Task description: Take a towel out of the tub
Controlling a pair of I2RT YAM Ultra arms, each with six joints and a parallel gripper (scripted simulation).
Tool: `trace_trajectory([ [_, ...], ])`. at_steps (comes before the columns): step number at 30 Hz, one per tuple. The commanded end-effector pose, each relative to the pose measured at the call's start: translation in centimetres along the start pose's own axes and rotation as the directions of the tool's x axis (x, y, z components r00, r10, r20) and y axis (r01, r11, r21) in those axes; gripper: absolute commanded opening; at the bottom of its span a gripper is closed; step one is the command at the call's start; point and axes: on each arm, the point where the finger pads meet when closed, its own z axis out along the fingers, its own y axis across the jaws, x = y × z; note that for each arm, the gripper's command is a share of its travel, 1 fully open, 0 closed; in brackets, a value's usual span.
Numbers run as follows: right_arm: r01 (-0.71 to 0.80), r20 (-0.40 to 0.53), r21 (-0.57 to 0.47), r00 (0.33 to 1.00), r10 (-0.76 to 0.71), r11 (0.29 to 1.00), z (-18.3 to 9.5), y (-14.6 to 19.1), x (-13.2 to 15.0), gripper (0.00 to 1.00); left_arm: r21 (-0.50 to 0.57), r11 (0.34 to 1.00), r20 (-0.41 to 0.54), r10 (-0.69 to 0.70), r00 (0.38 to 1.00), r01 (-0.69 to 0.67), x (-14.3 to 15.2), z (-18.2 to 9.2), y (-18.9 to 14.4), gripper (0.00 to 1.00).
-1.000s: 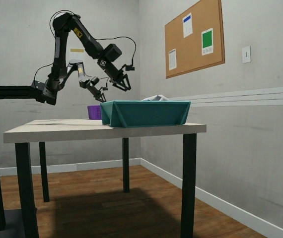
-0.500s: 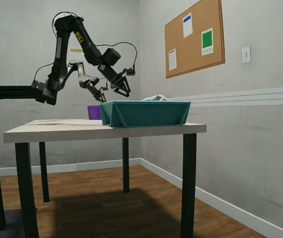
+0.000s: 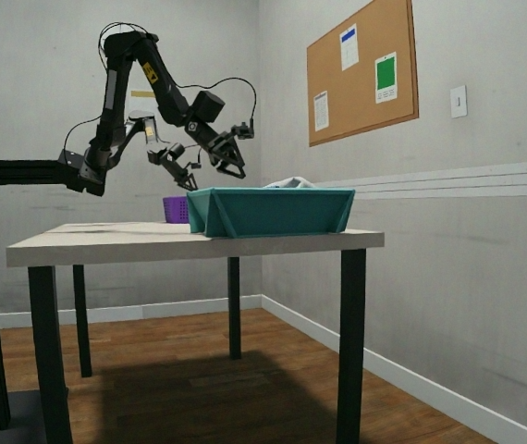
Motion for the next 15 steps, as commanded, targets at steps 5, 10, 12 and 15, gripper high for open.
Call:
trace_trajectory([
  [5, -0.011, 0.077, 0.037, 0.997, 0.009, 0.999, -0.1, -1.2, -2.9, 0.65, 0.001, 1.000, 0.016, -0.008, 1.000, 0.008, -0.6, -0.1, 0.0, 1.00],
  [10, -0.011, 0.050, 0.026, 0.999, 0.010, 1.000, -0.2, -0.9, -1.8, 0.65, 0.001, 1.000, 0.016, -0.008, 1.000, 0.008, -0.6, -0.1, 0.0, 1.00],
  [12, -0.008, 0.074, 0.023, 0.997, 0.006, 1.000, 0.5, -0.8, -2.7, 0.65, 0.001, 1.000, 0.016, -0.008, 1.000, 0.008, -0.6, -0.1, 0.0, 1.00],
  [15, -0.009, 0.062, 0.038, 0.998, 0.006, 0.999, 1.6, -1.4, -2.2, 0.65, 0.001, 1.000, 0.016, -0.008, 1.000, 0.008, -0.6, -0.1, 0.0, 1.00],
])
